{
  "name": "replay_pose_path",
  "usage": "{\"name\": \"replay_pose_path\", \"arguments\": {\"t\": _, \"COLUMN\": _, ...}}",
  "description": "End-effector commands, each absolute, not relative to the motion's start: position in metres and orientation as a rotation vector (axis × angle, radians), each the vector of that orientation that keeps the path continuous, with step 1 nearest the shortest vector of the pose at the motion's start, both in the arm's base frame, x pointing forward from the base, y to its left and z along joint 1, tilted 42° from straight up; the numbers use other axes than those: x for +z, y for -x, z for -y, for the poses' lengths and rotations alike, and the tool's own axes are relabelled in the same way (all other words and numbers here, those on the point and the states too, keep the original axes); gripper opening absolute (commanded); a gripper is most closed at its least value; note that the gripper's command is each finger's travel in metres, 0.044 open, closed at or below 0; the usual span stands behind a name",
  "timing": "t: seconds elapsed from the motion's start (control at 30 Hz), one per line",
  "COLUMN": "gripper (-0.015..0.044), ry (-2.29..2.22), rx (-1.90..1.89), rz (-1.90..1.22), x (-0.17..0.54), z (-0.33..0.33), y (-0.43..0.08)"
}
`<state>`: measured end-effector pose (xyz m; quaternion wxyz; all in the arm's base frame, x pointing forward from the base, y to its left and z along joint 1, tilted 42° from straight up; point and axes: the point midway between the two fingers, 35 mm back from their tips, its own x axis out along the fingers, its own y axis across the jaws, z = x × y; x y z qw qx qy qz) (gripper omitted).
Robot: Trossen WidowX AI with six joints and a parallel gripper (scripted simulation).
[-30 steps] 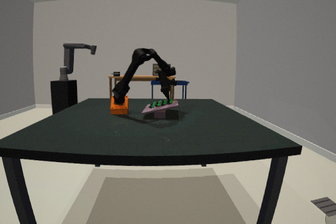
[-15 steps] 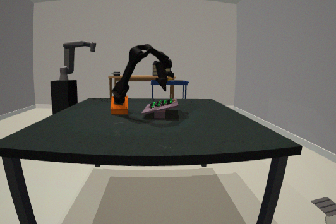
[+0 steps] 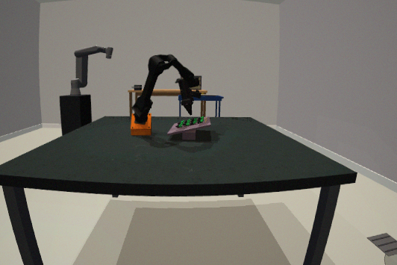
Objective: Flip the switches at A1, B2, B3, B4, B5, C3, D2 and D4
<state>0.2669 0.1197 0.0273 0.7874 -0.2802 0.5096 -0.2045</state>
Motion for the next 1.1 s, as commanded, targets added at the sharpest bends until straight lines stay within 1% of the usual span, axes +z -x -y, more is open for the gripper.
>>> {"name": "replay_pose_path", "arguments": {"t": 0.0, "gripper": 0.0000, "ry": 0.605, "rx": -0.433, "rz": -1.084, "x": 0.023, "z": -0.116, "y": -0.270}}
{"name": "replay_pose_path", "arguments": {"t": 0.47, "gripper": 0.0000, "ry": 0.605, "rx": -0.434, "rz": -1.084, "x": 0.010, "z": -0.104, "y": -0.278}}
{"name": "replay_pose_path", "arguments": {"t": 1.07, "gripper": 0.0000, "ry": 0.605, "rx": -0.434, "rz": -1.084, "x": 0.010, "z": -0.104, "y": -0.278}}
